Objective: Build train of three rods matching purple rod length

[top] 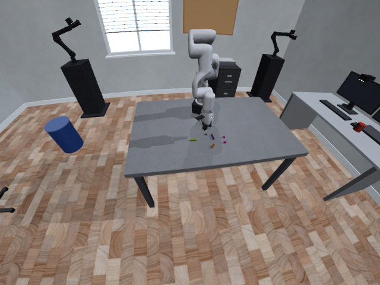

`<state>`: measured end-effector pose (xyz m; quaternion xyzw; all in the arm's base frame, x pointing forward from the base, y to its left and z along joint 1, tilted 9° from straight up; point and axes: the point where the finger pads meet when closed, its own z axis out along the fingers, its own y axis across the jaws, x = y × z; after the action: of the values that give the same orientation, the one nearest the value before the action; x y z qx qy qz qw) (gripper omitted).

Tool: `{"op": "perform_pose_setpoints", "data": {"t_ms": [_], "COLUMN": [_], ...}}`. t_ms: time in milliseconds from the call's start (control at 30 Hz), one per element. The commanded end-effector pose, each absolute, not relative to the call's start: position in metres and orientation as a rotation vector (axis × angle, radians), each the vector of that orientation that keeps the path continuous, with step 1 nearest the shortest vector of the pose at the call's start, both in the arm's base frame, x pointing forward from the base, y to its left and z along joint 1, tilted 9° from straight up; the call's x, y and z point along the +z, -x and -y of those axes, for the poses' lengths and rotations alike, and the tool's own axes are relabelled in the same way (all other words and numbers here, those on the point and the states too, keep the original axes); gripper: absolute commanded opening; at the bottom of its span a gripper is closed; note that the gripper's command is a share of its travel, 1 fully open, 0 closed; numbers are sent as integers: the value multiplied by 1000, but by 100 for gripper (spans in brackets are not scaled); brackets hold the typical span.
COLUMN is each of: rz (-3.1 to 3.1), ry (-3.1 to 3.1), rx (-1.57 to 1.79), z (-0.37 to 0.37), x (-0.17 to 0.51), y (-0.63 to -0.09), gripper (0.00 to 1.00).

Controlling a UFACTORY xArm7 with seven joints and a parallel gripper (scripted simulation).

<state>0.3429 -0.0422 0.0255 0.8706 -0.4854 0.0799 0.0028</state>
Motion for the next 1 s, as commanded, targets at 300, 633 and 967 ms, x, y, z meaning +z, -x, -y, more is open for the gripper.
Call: {"op": "perform_pose_setpoints", "data": {"t_ms": [300,633,967], "rz": [1523,1523,1523], "ry": [-2732,-2732,-2732], "rx": [256,256,256], "z": [43,45,47], "x": [10,-9,-25], "y": [-347,-349,-351], "gripper": [4,4,4]}}
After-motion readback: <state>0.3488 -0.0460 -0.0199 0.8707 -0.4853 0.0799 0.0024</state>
